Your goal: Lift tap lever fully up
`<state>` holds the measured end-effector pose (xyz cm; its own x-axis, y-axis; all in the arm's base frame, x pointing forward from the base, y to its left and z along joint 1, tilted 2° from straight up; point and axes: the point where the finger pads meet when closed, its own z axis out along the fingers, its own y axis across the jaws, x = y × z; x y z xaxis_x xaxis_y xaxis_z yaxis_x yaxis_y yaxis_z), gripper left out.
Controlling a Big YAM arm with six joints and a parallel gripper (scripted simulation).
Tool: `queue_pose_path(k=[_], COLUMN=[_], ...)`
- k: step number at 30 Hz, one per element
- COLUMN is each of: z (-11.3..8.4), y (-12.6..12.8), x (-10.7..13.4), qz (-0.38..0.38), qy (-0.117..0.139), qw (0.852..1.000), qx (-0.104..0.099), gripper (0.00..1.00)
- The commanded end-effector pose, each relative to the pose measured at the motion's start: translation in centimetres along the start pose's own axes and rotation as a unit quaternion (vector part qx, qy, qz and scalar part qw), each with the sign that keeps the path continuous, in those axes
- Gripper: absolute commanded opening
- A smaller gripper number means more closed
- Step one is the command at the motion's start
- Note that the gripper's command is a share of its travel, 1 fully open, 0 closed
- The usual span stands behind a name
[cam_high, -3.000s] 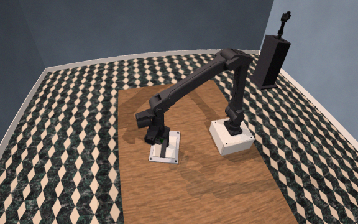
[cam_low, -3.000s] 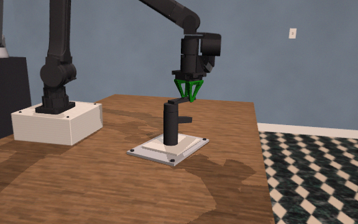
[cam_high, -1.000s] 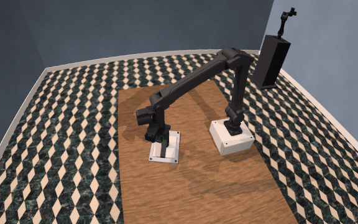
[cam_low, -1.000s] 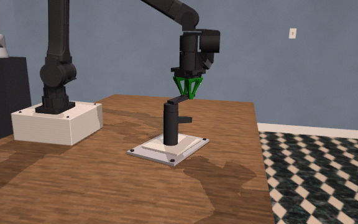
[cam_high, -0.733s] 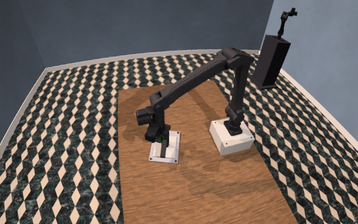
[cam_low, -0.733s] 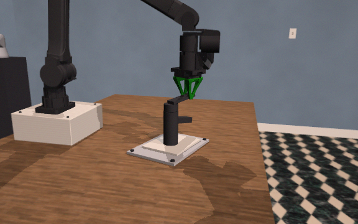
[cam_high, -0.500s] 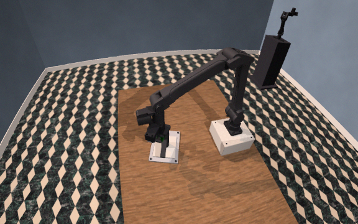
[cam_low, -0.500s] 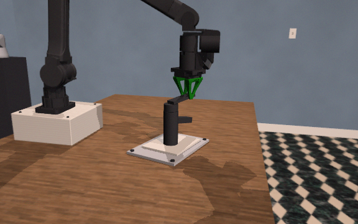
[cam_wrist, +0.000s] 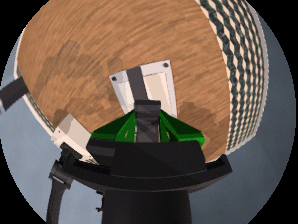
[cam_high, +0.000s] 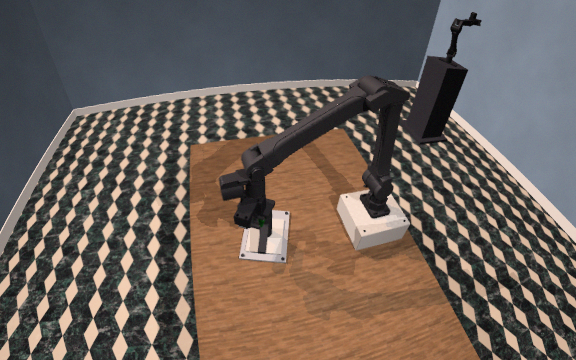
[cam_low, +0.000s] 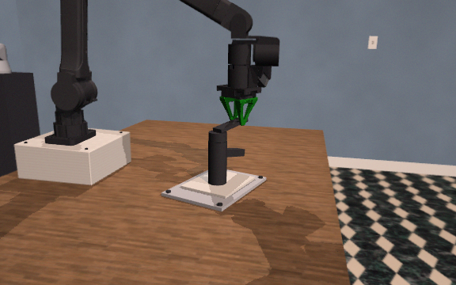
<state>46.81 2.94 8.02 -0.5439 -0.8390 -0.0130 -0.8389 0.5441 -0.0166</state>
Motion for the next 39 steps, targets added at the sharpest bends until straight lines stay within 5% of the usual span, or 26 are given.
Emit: queue_pose_path(k=[1,39], z=[-5.48,-5.83], y=[-0.46,-0.6], x=[4.58,4.86], qz=[0.017,0.017], qy=[0.013,0.012], qw=[1.0,1.0], qx=[0.017,0.019], gripper=[0.0,0.0])
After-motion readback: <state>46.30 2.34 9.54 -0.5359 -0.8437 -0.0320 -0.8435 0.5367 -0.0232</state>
